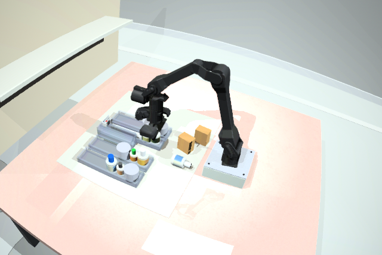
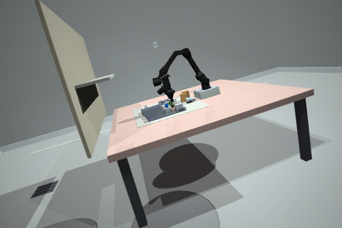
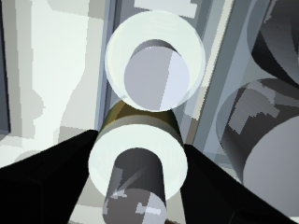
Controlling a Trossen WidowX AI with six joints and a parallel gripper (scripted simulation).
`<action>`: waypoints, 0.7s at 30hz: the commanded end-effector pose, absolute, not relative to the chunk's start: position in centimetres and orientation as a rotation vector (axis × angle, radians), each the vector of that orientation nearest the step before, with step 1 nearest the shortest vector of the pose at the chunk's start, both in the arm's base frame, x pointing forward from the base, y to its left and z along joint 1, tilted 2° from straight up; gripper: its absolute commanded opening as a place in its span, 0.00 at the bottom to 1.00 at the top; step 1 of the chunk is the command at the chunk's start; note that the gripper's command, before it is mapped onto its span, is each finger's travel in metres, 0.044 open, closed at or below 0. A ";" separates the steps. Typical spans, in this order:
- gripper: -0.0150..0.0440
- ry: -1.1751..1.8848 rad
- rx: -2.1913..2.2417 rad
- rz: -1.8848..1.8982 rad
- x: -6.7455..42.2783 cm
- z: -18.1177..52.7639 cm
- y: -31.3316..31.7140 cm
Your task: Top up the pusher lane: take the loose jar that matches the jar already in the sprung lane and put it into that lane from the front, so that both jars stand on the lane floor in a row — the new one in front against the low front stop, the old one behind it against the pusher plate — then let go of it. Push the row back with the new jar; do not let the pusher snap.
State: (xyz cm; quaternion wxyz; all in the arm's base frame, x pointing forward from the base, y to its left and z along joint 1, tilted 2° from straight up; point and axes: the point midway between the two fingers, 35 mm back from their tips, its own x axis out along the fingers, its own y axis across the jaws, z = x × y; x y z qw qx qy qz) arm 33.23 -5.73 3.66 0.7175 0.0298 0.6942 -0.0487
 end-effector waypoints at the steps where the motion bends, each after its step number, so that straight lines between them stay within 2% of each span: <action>1: 0.25 1.514 0.067 -0.110 33.7 3.6 -5.8; 21: 0.25 1.514 0.067 -0.110 33.6 2.9 -5.8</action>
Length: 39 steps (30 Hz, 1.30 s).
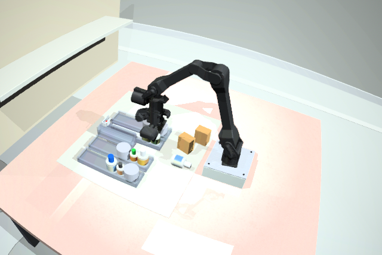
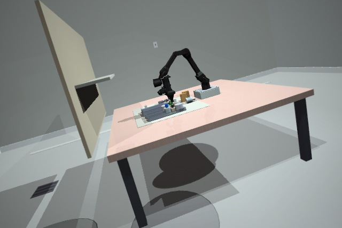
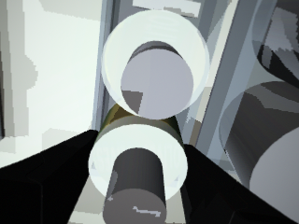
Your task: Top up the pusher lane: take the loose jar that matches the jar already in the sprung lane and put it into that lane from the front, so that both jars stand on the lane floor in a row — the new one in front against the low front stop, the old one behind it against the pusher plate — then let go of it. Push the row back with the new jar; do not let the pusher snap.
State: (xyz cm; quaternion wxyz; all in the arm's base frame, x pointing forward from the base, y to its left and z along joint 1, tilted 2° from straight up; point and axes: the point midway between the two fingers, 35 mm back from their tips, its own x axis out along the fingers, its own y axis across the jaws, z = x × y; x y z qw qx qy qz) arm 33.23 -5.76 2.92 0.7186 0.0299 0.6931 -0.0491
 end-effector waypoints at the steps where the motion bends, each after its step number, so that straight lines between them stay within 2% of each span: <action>1: 0.25 1.514 0.067 -0.110 33.6 2.8 -5.8; 39: 0.25 1.515 0.067 -0.110 33.2 2.1 -5.8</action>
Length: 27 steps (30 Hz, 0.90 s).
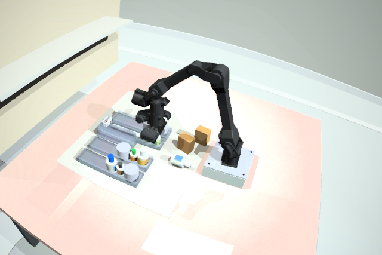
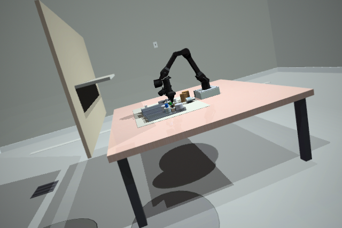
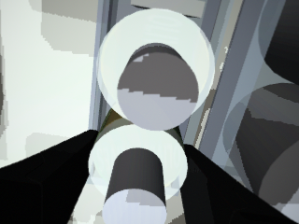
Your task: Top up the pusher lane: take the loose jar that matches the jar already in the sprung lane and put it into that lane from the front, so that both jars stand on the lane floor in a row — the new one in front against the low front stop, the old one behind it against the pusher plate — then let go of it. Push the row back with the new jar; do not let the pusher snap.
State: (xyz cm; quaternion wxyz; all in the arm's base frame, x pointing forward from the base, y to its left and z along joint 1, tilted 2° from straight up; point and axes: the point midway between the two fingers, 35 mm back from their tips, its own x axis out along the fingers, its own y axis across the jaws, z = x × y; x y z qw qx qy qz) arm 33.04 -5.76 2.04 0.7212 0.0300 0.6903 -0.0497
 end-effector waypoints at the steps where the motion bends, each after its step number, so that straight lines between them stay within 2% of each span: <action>1: 0.25 1.515 0.067 -0.110 33.2 2.1 -5.8; 27: 0.25 1.515 0.068 -0.110 32.8 2.0 -5.7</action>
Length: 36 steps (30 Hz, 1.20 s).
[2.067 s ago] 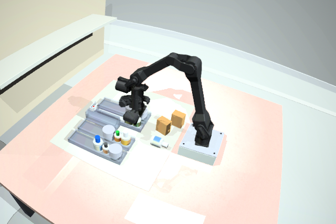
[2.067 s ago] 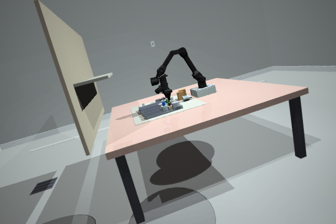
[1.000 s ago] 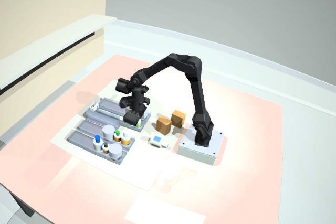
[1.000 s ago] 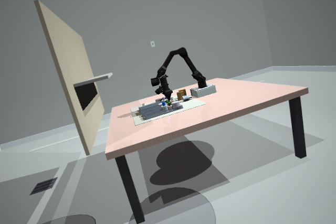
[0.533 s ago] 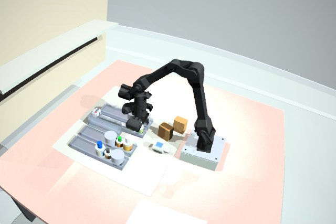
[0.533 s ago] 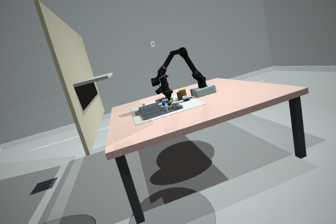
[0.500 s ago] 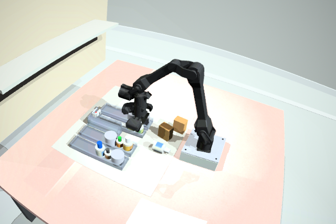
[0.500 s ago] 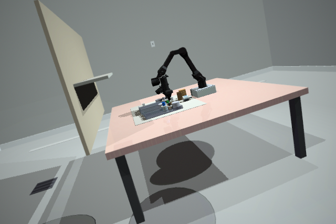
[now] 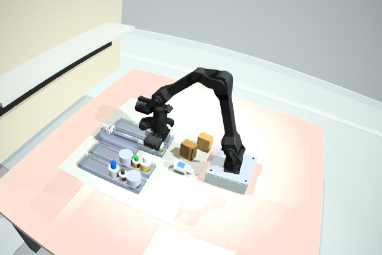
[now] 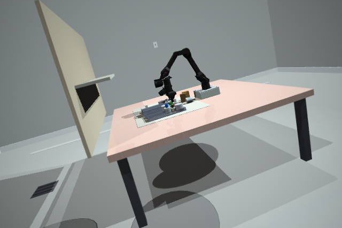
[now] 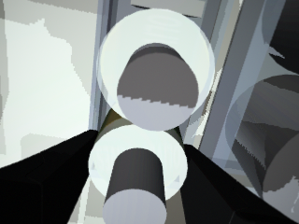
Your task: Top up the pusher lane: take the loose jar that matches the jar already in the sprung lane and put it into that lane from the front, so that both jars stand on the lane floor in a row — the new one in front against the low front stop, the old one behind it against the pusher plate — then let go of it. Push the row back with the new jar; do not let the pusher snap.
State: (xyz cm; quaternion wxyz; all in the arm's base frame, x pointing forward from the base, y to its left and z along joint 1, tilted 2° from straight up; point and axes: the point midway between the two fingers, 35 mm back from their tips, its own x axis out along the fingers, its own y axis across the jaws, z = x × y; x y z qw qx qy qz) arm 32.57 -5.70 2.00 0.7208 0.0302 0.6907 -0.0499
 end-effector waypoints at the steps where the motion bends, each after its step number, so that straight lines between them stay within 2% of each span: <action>1: 0.25 1.515 0.068 -0.110 32.7 2.0 -5.7; 25: 0.25 1.516 0.068 -0.110 32.2 2.0 -5.7; 36: 0.74 1.516 0.068 -0.110 32.3 2.0 -5.7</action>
